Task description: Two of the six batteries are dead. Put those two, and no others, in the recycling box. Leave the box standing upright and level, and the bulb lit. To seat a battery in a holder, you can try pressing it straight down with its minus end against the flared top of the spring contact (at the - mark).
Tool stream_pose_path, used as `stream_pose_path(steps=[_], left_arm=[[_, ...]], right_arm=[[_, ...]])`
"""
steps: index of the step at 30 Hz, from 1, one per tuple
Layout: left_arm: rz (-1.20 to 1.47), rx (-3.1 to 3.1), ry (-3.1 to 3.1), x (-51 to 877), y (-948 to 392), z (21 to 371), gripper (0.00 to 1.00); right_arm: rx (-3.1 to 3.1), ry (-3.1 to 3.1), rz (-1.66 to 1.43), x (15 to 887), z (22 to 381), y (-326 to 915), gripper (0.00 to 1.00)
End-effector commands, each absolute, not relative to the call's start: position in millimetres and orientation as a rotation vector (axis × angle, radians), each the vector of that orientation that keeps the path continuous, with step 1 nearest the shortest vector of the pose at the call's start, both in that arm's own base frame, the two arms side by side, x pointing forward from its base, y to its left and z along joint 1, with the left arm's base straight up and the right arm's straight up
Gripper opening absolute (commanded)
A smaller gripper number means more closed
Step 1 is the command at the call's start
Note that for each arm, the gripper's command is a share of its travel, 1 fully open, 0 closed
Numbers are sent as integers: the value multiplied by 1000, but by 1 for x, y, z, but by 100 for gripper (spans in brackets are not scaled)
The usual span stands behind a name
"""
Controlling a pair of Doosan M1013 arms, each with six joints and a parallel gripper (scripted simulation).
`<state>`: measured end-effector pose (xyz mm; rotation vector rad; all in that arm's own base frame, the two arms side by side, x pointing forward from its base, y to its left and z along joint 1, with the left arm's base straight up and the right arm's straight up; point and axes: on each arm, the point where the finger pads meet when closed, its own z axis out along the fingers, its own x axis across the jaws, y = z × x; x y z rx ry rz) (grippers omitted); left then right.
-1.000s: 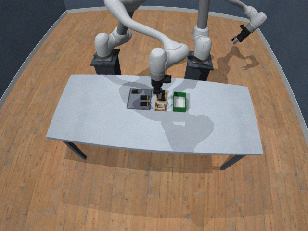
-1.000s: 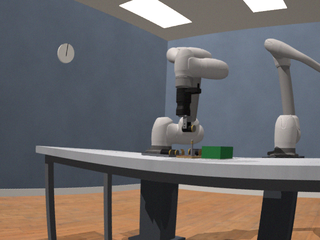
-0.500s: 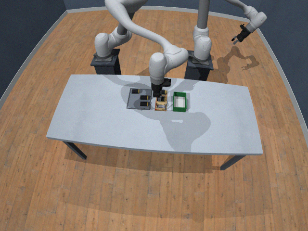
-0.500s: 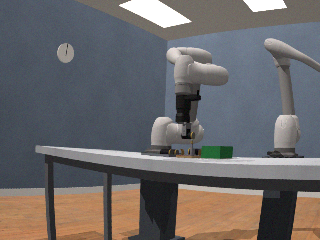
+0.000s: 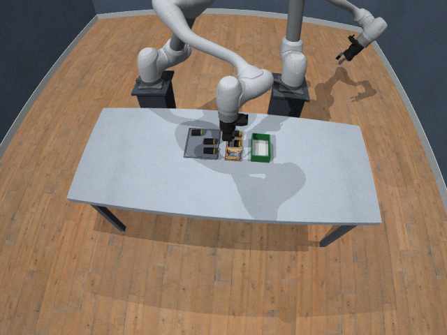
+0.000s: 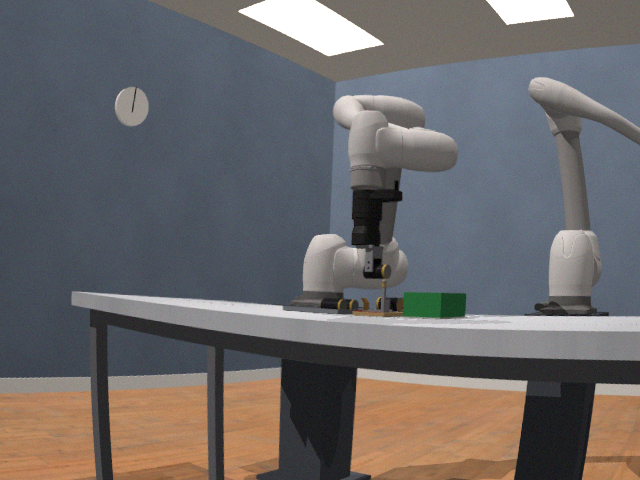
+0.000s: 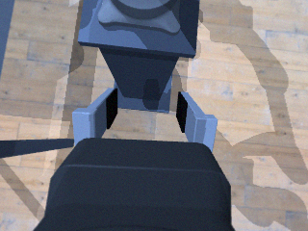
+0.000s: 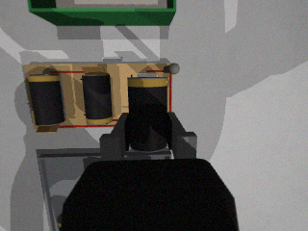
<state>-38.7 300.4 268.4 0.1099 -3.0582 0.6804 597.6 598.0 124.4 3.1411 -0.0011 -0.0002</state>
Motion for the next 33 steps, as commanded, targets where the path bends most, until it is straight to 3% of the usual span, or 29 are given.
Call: stream_pose_path(steps=[1,17,33], left_arm=[[678,110,-3058,-39,301,269,100],[678,110,-3058,-39,301,269,100],[678,110,-3058,-39,301,269,100]], right_arm=[[3144,-2,3,598,127,599,57],[3144,-2,3,598,125,599,57],[3144,-2,3,598,78,599,57]])
